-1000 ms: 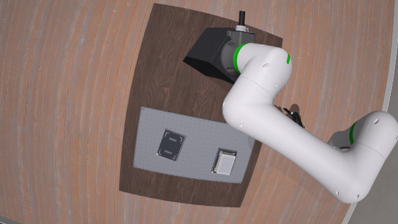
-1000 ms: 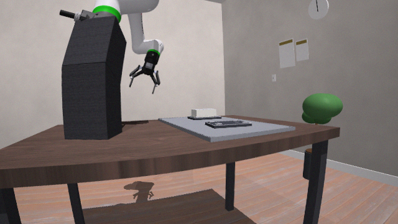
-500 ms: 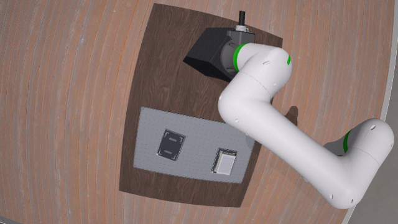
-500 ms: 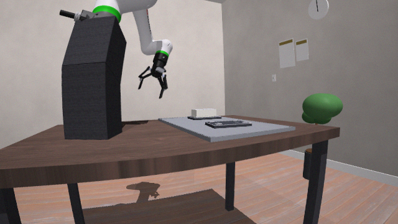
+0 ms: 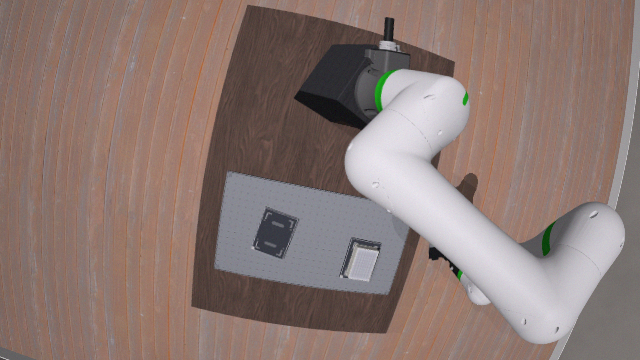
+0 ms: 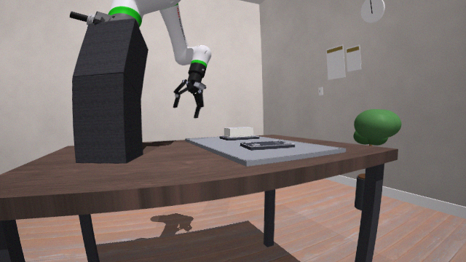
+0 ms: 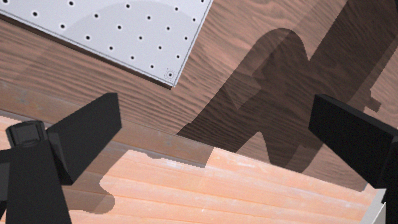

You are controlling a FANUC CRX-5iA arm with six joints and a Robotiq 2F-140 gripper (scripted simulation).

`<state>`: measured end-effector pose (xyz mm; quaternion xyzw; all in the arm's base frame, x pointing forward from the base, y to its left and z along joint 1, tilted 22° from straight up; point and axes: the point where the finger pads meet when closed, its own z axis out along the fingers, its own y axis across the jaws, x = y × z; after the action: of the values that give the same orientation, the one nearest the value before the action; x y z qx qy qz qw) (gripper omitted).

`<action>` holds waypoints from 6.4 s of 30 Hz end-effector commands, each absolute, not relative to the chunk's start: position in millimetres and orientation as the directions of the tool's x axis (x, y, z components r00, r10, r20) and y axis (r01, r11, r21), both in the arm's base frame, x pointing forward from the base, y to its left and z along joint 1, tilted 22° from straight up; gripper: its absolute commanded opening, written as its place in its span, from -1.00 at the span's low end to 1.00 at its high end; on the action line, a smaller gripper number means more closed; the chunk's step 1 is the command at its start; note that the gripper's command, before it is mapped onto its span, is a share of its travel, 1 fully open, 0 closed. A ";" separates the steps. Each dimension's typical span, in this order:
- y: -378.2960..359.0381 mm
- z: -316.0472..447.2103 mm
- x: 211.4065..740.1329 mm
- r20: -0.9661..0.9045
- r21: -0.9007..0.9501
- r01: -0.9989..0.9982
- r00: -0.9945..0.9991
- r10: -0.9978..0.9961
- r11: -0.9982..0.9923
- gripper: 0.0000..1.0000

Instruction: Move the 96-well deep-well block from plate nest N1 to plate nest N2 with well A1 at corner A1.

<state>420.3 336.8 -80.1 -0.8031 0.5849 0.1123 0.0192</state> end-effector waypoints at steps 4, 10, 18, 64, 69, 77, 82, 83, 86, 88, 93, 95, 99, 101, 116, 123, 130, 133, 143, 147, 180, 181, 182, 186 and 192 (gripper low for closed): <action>322.1 -89.0 447.9 -0.243 0.027 -0.900 0.417 -0.876 -0.435 1.00; 308.6 -95.6 469.2 -0.252 -0.040 -0.853 0.513 -0.820 -0.521 1.00; 291.6 -102.7 492.9 -0.246 -0.108 -0.794 0.604 -0.758 -0.598 1.00; 156.2 -137.0 611.7 0.101 -0.357 -0.222 0.956 -0.274 -0.907 1.00; 146.6 -138.8 617.3 0.119 -0.356 -0.199 0.960 -0.255 -0.913 1.00; 146.7 -138.7 617.3 0.119 -0.356 -0.199 0.960 -0.255 -0.913 1.00; 147.1 -140.3 617.6 0.119 -0.356 -0.199 0.960 -0.255 -0.913 1.00; 147.6 -141.8 617.9 0.119 -0.356 -0.199 0.960 -0.255 -0.913 1.00; 149.2 -146.4 618.9 0.119 -0.356 -0.199 0.960 -0.255 -0.913 1.00; 150.3 -149.5 619.5 0.119 -0.356 -0.199 0.960 -0.255 -0.913 1.00; 152.9 -157.2 621.2 0.119 -0.356 -0.199 0.960 -0.255 -0.913 1.00; 154.0 -160.3 621.8 0.119 -0.356 -0.199 0.960 -0.255 -0.913 1.00; 155.1 -163.4 622.5 0.119 -0.356 -0.199 0.960 -0.255 -0.913 1.00; 156.1 -166.5 623.2 0.119 -0.356 -0.199 0.960 -0.255 -0.913 1.00; 163.0 -186.6 627.5 0.119 -0.356 -0.199 0.960 -0.255 -0.913 1.00; 166.8 -197.5 629.9 0.119 -0.356 -0.199 0.960 -0.255 -0.913 1.00; 168.9 -203.8 631.2 0.119 -0.356 -0.199 0.960 -0.255 -0.913 1.00; 168.9 -203.7 631.2 0.119 -0.356 -0.199 0.960 -0.255 -0.913 1.00; 168.9 -203.7 631.2 0.119 -0.356 -0.199 0.960 -0.255 -0.913 0.26; 168.9 -203.7 631.2 0.119 -0.356 -0.199 0.960 -0.255 -0.913 0.26; 168.7 -203.1 631.1 0.119 -0.356 -0.198 0.960 -0.255 -0.913 0.21; 168.7 -203.1 631.1 0.119 -0.356 -0.198 0.960 -0.255 -0.913 0.21; 168.7 -203.1 631.1 0.119 -0.356 -0.198 0.960 -0.255 -0.913 0.21; 168.7 -203.1 631.1 0.119 -0.356 -0.198 0.960 -0.255 -0.913 -0.80; 168.7 -203.1 631.1 0.119 -0.356 -0.198 0.960 -0.255 -0.913 -0.80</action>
<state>630.3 168.9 -204.0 -0.9747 0.1162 -0.0807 0.1728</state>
